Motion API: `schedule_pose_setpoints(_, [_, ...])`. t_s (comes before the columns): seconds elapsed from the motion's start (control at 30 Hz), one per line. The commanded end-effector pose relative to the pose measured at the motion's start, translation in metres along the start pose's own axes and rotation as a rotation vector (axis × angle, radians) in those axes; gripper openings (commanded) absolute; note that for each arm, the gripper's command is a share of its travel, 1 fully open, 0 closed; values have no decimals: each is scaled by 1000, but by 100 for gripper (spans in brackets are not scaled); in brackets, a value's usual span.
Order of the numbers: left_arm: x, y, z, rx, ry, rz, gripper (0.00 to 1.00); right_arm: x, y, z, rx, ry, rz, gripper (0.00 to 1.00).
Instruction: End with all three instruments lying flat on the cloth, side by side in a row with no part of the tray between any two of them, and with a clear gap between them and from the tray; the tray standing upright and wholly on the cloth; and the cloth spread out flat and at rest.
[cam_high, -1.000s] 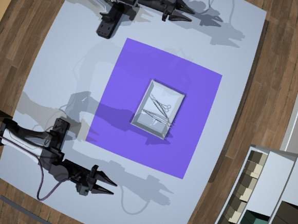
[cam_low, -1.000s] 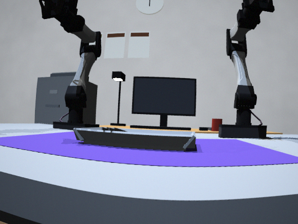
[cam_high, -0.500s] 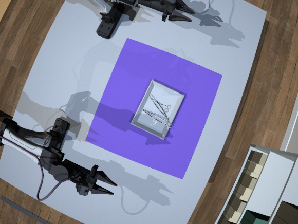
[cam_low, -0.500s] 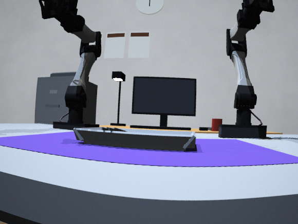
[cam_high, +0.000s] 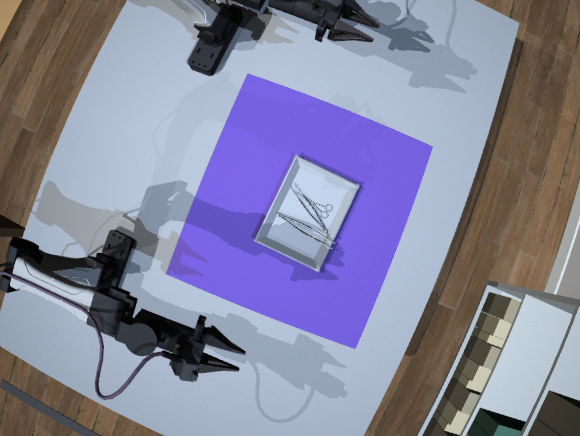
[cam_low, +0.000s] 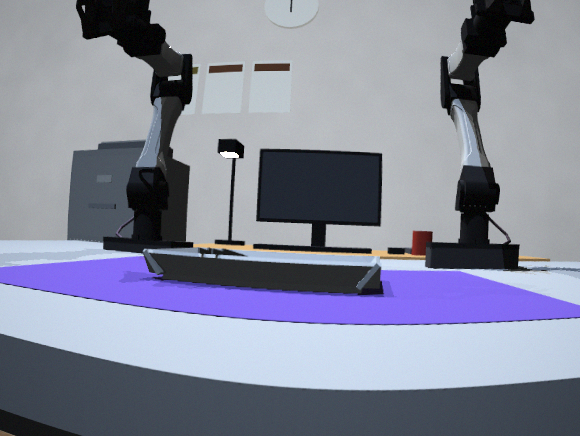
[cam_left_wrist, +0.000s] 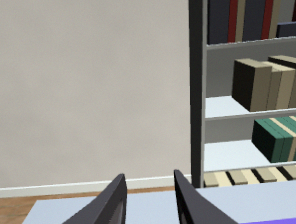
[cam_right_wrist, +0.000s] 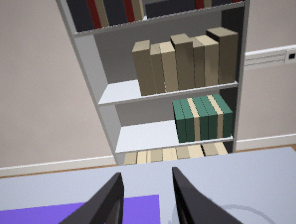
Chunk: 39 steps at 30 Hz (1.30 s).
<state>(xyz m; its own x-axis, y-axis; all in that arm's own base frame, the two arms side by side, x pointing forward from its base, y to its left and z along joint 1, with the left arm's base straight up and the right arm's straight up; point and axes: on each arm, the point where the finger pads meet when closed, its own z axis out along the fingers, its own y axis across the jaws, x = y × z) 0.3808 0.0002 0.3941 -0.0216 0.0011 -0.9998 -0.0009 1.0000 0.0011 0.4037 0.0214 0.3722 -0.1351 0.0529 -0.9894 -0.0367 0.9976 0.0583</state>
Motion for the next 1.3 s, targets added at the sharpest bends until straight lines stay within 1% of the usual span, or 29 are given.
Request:
schedule_pose_setpoints(0.0, [-8, 0, -2, 1, -22, -1, 33, 12, 2, 7, 16, 110, 57, 35])
schedule_pose_setpoints(0.13, [-8, 0, -2, 1, -22, -1, 33, 25, 17, 25, 1, 194, 90, 35])
schedule_pose_setpoints(0.47, [-8, 0, -2, 1, -22, -1, 33, 70, 61, 62, -22, 422, 156, 35])
schedule_pose_setpoints(0.53, [-8, 0, -2, 1, -22, -1, 33, 70, 61, 62, -22, 422, 156, 35])
schedule_pose_setpoints(0.77, [-8, 0, -2, 1, -22, -1, 33, 104, 92, 81, -20, 568, 179, 35])
schedule_pose_setpoints(1.03, [-8, 0, -2, 1, -22, -1, 33, 147, 128, 93, 4, 731, 190, 35])
schedule_pose_setpoints(1.1, [-8, 0, -2, 1, -22, -1, 33, 147, 128, 93, 4, 731, 190, 35])
schedule_pose_setpoints(1.27, [-8, 0, -2, 1, -22, -1, 33, 174, 149, 98, 26, 820, 185, 35])
